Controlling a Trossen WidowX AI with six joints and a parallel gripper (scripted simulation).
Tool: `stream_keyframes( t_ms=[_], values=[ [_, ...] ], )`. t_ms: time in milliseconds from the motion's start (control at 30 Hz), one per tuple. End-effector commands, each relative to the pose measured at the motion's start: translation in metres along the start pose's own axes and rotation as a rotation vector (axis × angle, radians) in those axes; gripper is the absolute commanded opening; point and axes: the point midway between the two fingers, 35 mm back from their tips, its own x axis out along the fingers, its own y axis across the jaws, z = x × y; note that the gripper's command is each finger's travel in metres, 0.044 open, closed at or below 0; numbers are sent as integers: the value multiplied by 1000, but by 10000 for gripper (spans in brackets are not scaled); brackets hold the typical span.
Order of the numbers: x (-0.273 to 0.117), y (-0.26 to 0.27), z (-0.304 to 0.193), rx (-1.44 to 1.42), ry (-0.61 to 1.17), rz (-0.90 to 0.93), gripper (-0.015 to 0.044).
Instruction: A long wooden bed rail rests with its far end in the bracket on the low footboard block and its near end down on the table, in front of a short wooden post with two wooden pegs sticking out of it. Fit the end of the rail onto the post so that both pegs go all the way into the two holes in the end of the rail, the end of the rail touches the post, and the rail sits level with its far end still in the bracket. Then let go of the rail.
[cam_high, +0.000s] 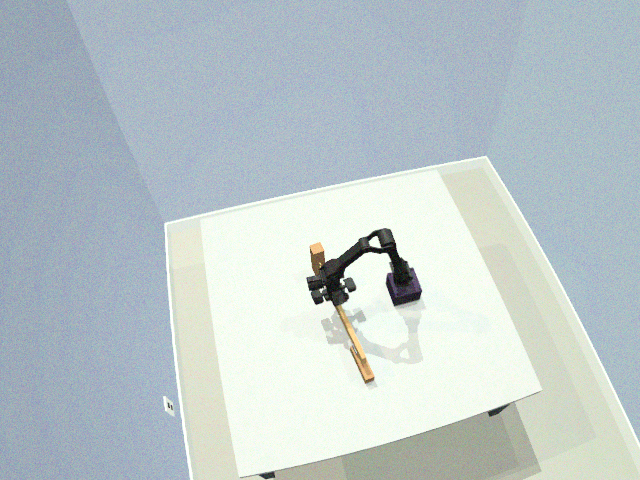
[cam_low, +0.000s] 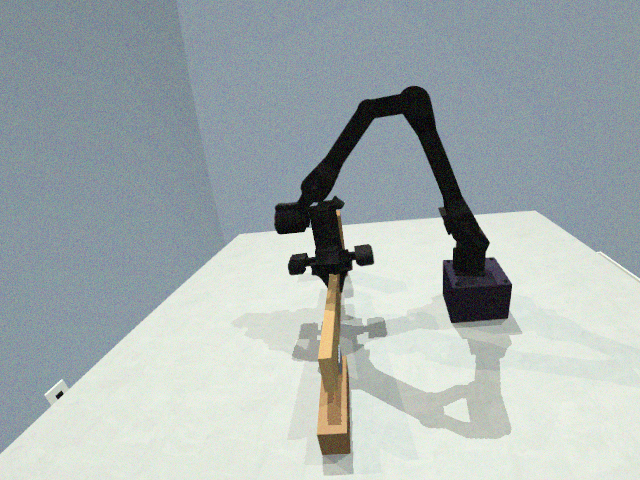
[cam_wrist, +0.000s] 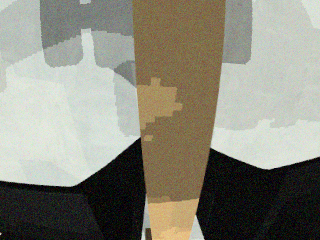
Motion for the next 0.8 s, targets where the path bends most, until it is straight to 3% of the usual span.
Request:
stream_keyframes(
  t_ms=[0, 767],
  values=[
    [-8, -5, 1, -3, -4, -21, 0],
    [-20, -4, 1, -3, -4, -21, 0]
  ],
)
